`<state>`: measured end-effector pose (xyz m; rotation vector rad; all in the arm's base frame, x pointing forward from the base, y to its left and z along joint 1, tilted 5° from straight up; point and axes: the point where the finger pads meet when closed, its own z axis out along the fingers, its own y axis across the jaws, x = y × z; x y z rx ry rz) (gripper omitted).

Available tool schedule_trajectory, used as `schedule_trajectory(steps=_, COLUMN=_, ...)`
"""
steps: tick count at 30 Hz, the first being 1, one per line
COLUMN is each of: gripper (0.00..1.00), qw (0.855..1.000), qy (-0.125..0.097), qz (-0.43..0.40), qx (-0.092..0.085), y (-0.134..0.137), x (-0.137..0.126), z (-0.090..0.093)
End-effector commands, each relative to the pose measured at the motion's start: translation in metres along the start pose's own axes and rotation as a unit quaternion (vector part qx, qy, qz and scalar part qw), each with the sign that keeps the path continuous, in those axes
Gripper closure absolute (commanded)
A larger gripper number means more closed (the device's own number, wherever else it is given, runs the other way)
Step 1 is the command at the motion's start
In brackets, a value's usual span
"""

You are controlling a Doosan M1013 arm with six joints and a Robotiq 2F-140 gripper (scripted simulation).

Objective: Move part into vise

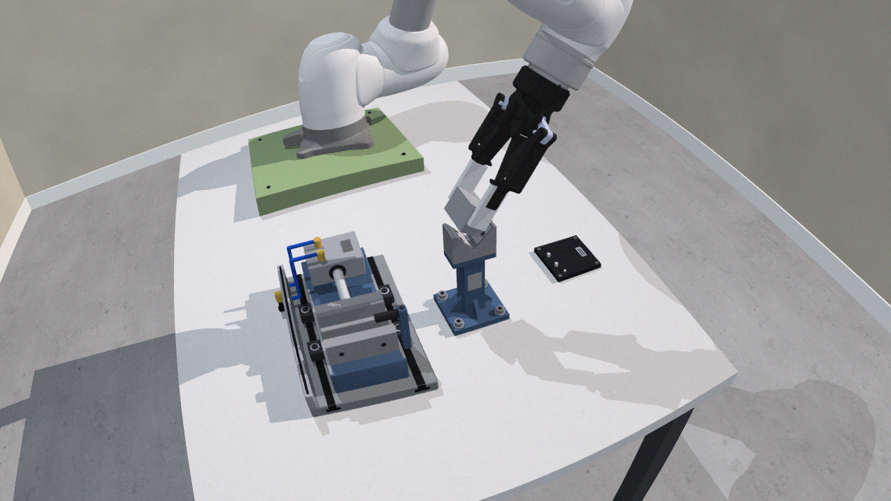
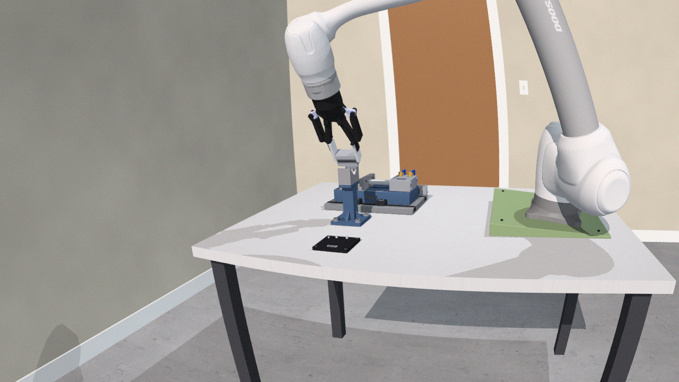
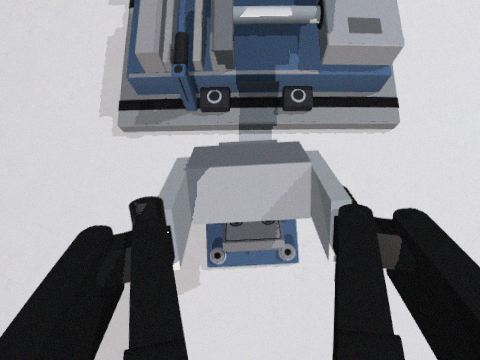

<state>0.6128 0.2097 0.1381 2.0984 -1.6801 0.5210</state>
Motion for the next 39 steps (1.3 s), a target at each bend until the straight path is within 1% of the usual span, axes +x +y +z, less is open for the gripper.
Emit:
schedule_trajectory(steps=1, gripper=1.0, qw=1.0, qy=0.012, qz=0.0, qx=0.0, y=0.0002, x=-0.0007, z=0.0002)
schedule_trajectory(steps=8, gripper=1.0, qw=0.999, qy=0.046, qz=0.0, qx=0.0, y=0.0002, x=-0.0024, z=0.0003)
schedule_trajectory(steps=15, gripper=1.0, qw=0.997, qy=0.073, qz=0.0, qx=0.0, y=0.0002, x=-0.0038, z=0.0004)
schedule_trajectory(steps=17, gripper=1.0, qw=0.997, qy=0.073, qz=0.0, qx=0.0, y=0.0002, x=-0.0038, z=0.0004)
schedule_trajectory(steps=22, gripper=1.0, qw=0.996, qy=0.086, qz=0.0, qx=0.0, y=0.0002, x=-0.0044, z=0.0005)
schedule_trajectory(steps=28, gripper=1.0, qw=0.995, qy=0.096, qz=0.0, qx=0.0, y=0.0002, x=-0.005, z=0.0006)
schedule_trajectory(steps=39, gripper=1.0, qw=0.995, qy=0.101, qz=0.0, qx=0.0, y=0.0001, x=-0.0052, z=0.0006)
